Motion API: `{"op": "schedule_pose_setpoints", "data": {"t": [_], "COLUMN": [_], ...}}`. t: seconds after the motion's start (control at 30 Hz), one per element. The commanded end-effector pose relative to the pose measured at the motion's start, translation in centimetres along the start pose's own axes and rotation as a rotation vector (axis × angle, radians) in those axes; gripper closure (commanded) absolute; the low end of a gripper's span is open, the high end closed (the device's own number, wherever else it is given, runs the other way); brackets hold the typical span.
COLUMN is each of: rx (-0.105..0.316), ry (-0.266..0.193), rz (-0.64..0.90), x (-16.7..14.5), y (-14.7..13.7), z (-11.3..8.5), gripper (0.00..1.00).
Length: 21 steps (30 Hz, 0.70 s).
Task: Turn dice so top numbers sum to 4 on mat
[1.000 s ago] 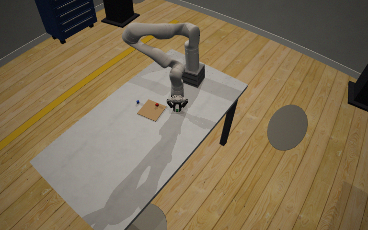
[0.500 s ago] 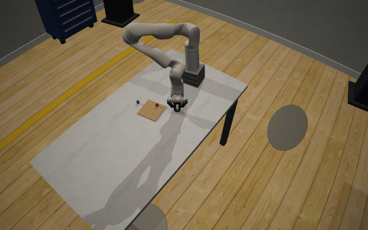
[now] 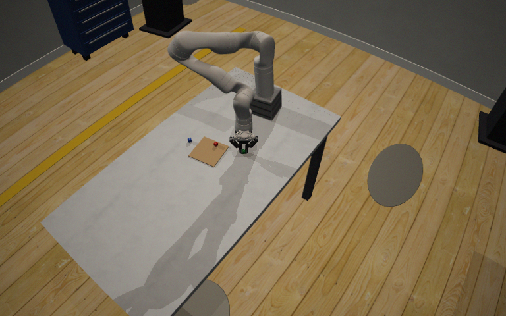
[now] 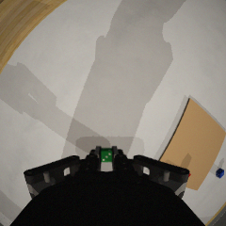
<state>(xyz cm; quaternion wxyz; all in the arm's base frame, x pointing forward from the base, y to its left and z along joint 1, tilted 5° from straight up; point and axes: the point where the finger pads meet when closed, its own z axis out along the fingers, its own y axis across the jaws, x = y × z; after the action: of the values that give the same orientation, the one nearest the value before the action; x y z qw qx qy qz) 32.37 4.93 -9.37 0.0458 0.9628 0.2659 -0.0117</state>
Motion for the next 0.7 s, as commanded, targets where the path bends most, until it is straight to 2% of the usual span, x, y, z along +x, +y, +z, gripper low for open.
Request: {"op": "schedule_pose_setpoints", "data": {"t": [0.0, 0.37, 0.67], "rx": [-0.001, -0.001, -0.001], "ry": [0.001, 0.001, 0.001], "rz": [0.0, 0.0, 0.0], "x": [0.0, 0.0, 0.0], "y": [0.0, 0.0, 0.0], "z": [0.0, -0.8, -4.6], "gripper": [0.89, 0.89, 0.89]}}
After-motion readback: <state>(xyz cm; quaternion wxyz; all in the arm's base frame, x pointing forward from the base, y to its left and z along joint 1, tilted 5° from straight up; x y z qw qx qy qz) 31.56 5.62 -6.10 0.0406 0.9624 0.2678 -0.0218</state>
